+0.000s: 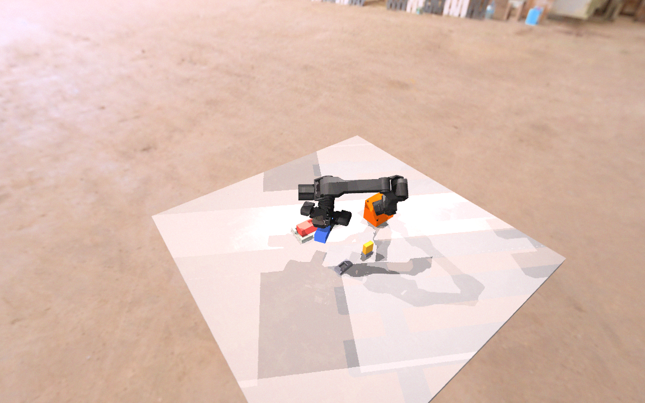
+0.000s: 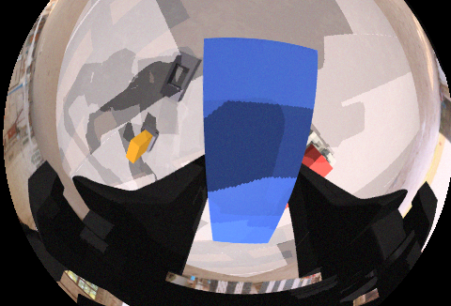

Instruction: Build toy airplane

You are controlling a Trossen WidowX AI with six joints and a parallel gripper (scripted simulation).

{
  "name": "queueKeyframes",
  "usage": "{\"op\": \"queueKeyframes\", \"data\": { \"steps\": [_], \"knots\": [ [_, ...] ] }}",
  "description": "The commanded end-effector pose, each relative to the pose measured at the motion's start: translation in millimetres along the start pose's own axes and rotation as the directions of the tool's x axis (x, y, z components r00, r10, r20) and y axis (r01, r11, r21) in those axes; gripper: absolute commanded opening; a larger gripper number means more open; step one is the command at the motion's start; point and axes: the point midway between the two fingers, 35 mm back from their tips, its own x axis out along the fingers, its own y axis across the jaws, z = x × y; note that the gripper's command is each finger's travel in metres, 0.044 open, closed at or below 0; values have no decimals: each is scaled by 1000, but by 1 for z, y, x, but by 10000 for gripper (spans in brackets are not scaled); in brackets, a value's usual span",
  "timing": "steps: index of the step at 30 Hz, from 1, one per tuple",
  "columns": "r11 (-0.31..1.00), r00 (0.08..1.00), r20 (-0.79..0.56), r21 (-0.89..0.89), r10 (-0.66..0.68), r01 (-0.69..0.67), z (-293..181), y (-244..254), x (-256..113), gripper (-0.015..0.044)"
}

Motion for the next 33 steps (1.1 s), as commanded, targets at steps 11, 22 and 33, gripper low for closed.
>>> {"op": "queueKeyframes", "data": {
  "steps": [11,22,33],
  "knots": [
    [971,1000,-14,-239,-1,-3,-31,-34,9,0],
    [893,1000,-15,-450,4,-10,-56,-59,17,0],
    [768,1000,-14,-641,11,-17,-83,-81,26,0]
  ]
}}
